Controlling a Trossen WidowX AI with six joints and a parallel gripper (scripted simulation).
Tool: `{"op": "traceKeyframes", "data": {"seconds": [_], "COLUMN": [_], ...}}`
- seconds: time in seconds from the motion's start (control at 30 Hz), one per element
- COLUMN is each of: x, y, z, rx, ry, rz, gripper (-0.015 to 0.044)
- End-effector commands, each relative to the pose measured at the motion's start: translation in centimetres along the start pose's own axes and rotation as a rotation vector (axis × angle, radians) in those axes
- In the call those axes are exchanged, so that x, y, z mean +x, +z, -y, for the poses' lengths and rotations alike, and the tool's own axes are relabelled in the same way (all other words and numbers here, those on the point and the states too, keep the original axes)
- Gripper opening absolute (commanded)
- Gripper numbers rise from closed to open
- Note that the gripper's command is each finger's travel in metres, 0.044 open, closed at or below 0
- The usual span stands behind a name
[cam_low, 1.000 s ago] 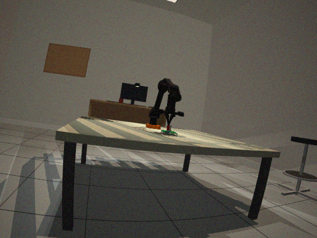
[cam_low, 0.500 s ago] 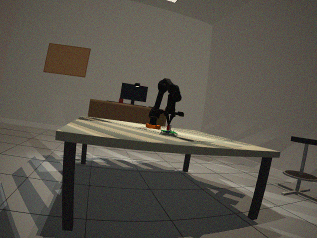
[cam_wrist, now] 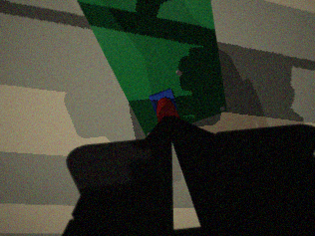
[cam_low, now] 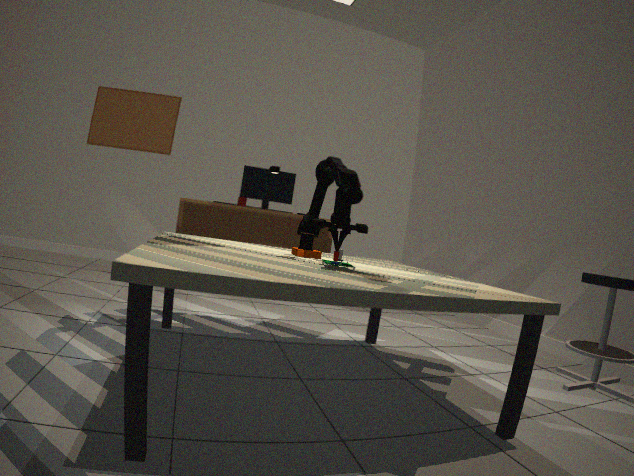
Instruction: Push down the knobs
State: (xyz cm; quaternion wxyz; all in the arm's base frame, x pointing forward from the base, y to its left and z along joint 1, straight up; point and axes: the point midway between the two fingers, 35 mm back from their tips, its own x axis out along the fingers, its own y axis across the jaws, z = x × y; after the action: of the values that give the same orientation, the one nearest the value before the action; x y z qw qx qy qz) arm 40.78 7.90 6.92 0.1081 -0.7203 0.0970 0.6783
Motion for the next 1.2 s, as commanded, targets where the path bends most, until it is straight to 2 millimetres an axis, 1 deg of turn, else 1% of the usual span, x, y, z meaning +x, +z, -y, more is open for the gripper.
{"op": "traceKeyframes", "data": {"seconds": [0.0,0.43,1.17], "x": [2.3,2.3,-1.2], "y": [-0.1,-0.1,-0.3], "z": [0.1,0.1,0.2], "rx": [-0.005,-0.005,-0.005], "ry": [0.011,0.011,0.011], "rz": [0.026,0.026,0.026], "gripper": [0.0,0.0,0.0]}}
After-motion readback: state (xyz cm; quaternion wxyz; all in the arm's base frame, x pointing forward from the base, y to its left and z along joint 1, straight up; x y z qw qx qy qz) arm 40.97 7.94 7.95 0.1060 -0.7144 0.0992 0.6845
